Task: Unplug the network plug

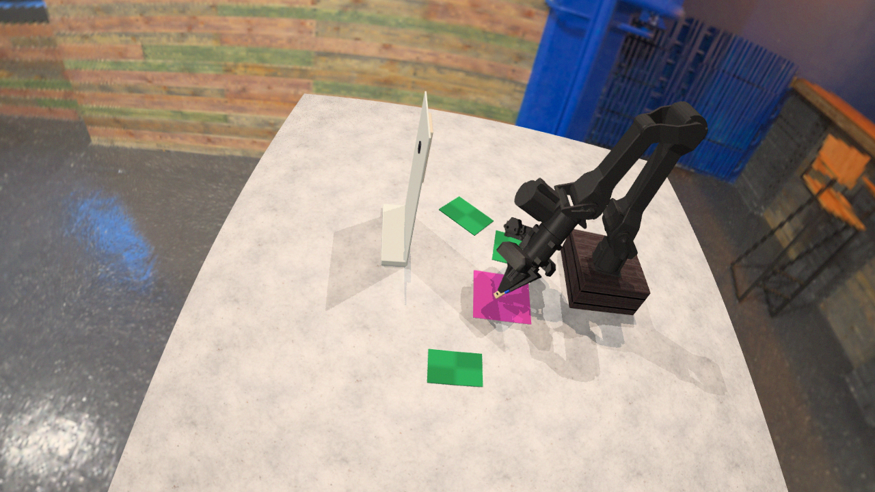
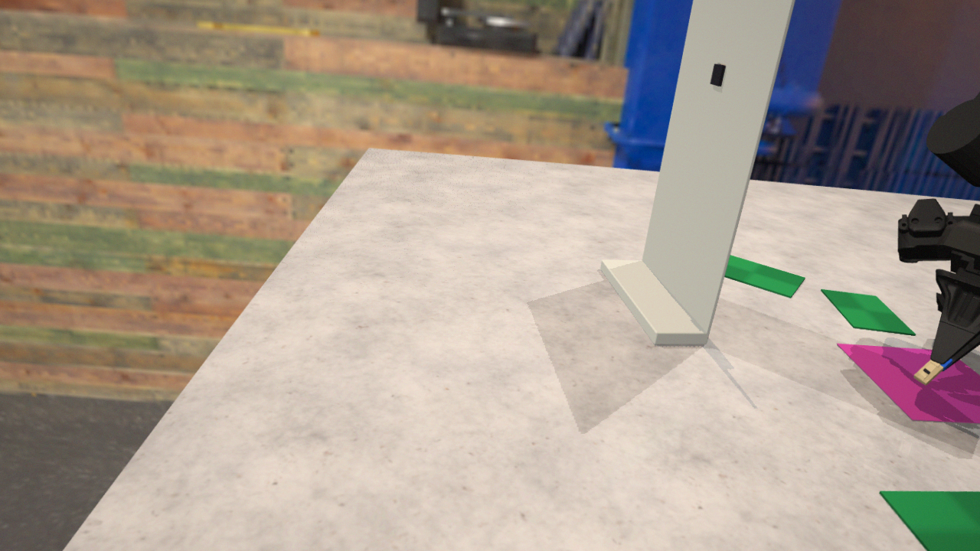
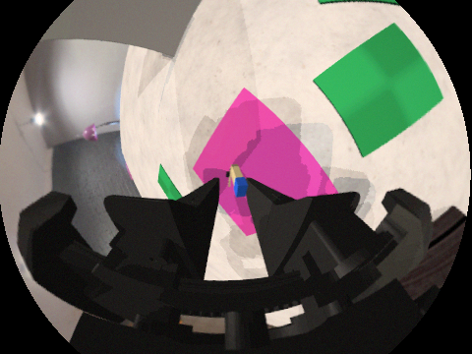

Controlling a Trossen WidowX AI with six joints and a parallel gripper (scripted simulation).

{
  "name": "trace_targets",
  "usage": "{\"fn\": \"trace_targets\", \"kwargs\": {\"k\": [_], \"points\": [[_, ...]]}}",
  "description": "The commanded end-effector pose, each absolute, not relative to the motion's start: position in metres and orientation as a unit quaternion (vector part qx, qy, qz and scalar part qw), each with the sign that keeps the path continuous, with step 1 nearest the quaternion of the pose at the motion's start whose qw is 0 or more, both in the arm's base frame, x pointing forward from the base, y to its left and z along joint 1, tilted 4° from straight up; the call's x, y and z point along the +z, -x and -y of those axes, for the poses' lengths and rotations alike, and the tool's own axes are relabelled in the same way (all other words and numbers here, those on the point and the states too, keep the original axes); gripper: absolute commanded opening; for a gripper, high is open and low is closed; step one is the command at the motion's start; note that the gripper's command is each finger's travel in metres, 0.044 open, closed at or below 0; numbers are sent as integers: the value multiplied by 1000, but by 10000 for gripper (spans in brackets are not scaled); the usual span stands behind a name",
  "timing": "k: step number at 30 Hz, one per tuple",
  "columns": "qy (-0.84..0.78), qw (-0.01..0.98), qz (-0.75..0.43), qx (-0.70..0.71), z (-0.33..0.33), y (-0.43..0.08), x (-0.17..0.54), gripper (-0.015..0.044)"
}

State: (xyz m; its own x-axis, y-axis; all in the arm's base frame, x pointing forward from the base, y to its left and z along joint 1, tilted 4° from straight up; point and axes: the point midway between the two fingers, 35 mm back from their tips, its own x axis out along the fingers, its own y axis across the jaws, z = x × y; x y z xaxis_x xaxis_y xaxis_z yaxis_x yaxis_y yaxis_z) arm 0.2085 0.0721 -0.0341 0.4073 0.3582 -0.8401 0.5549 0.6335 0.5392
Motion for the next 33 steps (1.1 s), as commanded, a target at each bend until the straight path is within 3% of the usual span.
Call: {"fn": "trace_targets", "kwargs": {"k": [1,33], "points": [[-423,724,-540,-68,-72,-208,-34,156],[-422,725,-541,-67,-67,-202,-19,156]]}}
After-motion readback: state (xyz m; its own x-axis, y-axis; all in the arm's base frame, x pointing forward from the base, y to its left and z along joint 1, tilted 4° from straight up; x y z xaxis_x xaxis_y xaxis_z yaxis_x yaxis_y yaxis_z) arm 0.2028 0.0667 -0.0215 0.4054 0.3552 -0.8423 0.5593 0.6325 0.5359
